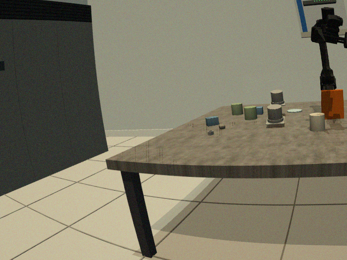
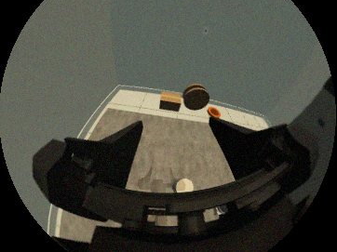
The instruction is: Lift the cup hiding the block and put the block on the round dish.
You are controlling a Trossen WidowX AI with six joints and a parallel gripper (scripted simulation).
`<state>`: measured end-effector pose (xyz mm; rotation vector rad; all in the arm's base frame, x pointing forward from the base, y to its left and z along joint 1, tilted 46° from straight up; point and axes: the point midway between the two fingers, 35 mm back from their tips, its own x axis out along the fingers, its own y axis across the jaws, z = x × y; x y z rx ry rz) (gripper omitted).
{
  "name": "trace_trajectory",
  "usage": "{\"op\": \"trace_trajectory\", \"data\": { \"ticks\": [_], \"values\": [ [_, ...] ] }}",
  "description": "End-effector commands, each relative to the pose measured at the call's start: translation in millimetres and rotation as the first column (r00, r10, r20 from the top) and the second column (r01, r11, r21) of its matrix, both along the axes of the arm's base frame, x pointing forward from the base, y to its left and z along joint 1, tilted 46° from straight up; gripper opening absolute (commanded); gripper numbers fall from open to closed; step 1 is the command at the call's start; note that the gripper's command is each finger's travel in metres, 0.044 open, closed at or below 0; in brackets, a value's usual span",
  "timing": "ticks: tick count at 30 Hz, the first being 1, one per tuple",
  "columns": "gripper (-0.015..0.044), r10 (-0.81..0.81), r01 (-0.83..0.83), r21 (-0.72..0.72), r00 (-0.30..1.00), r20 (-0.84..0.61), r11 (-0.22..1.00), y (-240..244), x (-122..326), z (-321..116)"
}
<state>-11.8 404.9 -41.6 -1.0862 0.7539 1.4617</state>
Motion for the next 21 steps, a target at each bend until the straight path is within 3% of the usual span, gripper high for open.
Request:
{"op": "trace_trajectory", "data": {
  "ticks": [1, 11, 21],
  "values": [
    [0.0440, -0.106, 0.107, -0.031, 0.994, 0.031, 0.994, -13, 19, 6],
    [0.0440, -0.399, 0.414, -0.090, 0.905, 0.147, 0.906, -58, 71, 23],
    [0.0440, -0.630, 0.673, -0.080, 0.722, 0.285, 0.735, -111, 116, 46]
  ]
}}
